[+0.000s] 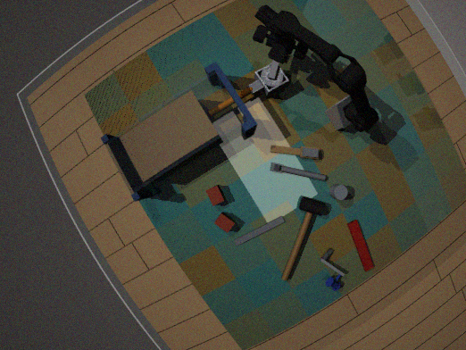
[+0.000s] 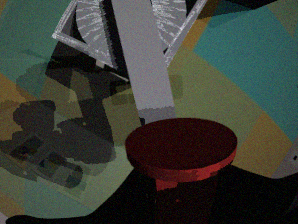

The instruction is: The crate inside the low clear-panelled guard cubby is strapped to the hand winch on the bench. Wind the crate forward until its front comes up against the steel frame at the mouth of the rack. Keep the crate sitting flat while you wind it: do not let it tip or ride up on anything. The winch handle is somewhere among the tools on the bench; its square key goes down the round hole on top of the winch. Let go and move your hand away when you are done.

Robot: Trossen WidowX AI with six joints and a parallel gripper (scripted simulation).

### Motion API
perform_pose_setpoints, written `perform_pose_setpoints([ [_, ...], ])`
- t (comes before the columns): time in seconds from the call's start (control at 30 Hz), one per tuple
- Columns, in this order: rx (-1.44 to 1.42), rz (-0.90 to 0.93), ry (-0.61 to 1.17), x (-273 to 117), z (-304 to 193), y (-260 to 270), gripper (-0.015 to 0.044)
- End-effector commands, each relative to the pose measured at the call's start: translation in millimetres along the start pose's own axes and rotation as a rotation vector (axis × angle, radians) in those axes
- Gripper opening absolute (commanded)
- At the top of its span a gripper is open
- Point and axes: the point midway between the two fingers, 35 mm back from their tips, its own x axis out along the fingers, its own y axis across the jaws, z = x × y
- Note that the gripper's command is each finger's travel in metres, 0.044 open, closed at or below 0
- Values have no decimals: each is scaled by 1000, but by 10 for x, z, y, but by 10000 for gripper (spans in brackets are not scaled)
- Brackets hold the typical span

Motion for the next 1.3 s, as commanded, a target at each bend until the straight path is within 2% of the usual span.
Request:
perform_pose_setpoints([
  [0.0,4,-2,-6,24,24,-79,0],
  [1.27,0,-5,-9,13,353,-607,0],
])
